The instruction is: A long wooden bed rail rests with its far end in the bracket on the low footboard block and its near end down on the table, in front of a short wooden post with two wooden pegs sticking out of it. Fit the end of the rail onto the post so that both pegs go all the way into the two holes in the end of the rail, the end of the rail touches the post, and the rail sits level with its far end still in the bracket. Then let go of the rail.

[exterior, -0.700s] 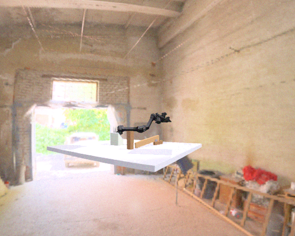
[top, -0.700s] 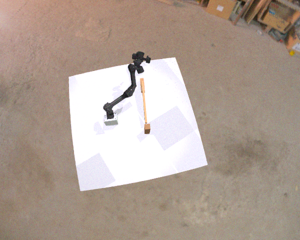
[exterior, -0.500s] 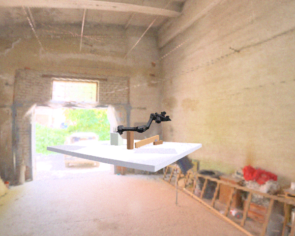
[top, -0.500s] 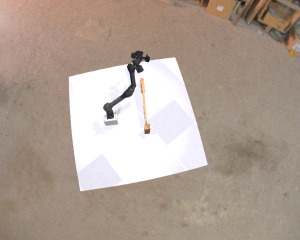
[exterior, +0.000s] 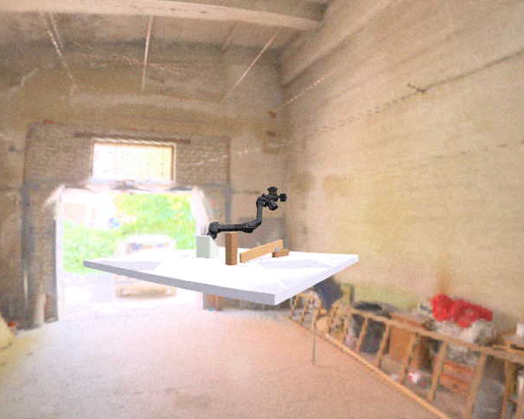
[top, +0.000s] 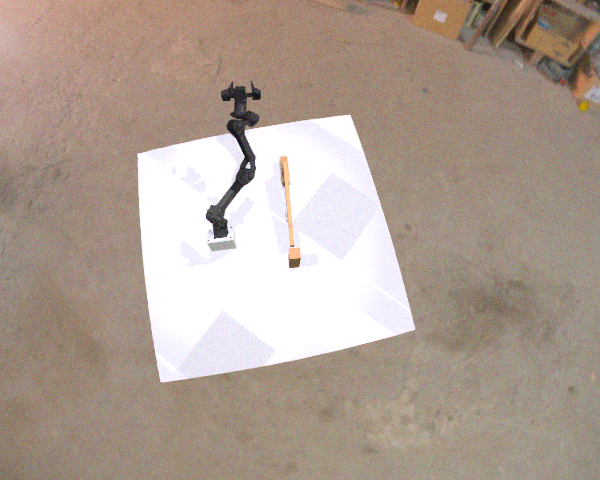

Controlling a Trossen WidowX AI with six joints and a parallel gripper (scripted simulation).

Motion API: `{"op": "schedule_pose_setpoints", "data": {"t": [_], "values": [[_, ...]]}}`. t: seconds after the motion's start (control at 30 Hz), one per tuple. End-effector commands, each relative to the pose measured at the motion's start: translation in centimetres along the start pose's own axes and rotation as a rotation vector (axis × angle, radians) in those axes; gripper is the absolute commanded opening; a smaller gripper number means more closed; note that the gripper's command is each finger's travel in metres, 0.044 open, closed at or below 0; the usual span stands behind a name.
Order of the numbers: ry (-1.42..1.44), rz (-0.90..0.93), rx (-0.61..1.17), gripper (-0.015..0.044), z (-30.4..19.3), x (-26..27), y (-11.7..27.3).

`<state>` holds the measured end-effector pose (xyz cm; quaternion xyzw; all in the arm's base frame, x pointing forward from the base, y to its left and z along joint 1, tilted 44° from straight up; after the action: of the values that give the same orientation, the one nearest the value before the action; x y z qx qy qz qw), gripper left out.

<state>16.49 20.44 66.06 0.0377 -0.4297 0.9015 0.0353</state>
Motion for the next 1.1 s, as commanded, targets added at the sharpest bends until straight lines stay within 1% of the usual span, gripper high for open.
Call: {"op": "schedule_pose_setpoints", "data": {"t": [0.0, 0.13, 0.27, 0.4, 0.53, 0.8, 0.93, 1.07], "values": [[-0.012, 0.105, -0.119, 0.0440, 3.5, 5.1, 0.5], [-0.042, 0.218, -0.249, 0.0440, 7.1, 10.0, 1.8], [-0.085, 0.325, -0.385, 0.0440, 11.0, 14.2, 4.0], [-0.150, 0.427, -0.538, 0.0440, 15.2, 17.6, 7.3], [-0.228, 0.526, -0.697, 0.0440, 19.4, 20.0, 11.3], [-0.391, 0.702, -0.995, 0.0440, 26.8, 21.7, 20.8], [-0.479, 0.777, -1.145, 0.0440, 29.9, 21.0, 25.9], [-0.587, 0.848, -1.295, 0.0440, 32.3, 19.2, 31.0]]}}
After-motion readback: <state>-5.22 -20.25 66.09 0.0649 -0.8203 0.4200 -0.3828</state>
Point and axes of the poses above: the point midway between the two fingers, 35 mm back from their tips, its own y axis back along the fingers, its own x axis across the jaws, z = x × y, the point moved 2 cm from there along y, back along the fingers, and after that the axes turned 3 degrees about -y, right-handed, at the moved point
